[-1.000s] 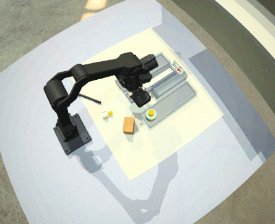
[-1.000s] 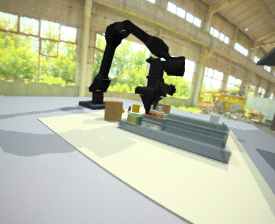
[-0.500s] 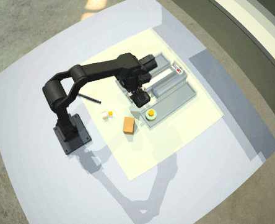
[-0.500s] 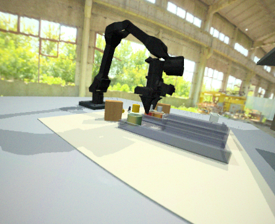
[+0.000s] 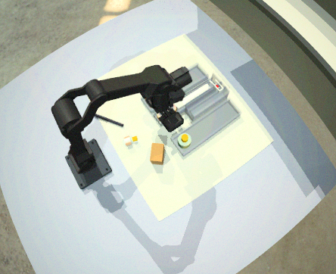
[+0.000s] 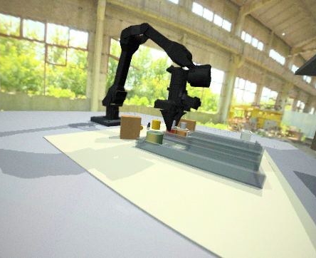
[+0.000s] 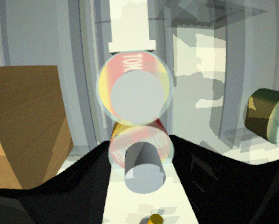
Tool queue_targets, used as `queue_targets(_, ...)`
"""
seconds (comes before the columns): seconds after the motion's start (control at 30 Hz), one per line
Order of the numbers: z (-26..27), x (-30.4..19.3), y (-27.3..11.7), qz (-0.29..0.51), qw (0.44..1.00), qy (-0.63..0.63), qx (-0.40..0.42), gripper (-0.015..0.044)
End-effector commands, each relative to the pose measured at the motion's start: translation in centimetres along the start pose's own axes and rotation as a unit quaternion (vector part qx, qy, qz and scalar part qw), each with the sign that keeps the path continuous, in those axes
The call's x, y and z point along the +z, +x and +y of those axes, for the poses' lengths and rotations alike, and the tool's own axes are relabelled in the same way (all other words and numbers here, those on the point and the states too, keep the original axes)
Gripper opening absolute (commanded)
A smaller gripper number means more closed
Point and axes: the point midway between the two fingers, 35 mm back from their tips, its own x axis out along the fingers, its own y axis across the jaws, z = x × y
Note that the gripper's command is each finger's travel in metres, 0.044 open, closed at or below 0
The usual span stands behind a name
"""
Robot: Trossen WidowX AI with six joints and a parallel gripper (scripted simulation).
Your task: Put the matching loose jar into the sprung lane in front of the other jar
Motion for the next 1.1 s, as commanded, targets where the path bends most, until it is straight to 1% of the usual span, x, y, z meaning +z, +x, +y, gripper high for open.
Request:
queue_targets(0.0, 0.0, 0.0, 0.0, 0.0, 1.0, -0.002, 0.001, 0.021)
queue_targets(0.1, 0.0, 0.0, 0.0, 0.0, 1.0, -0.002, 0.001, 0.0289)
queue_targets(0.23, 0.0, 0.0, -0.3, 0.0, 1.0, -0.002, 0.001, 0.029)
queue_targets(0.43, 0.0, 0.0, -1.9, 0.0, 1.0, -0.002, 0.001, 0.029)
queue_targets(0.67, 0.0, -0.2, -2.0, 0.0, 1.0, -0.002, 0.001, 0.029)
queue_targets(1.07, -0.1, -4.0, -2.3, 0.002, 1.0, -0.002, 0.001, 0.029)
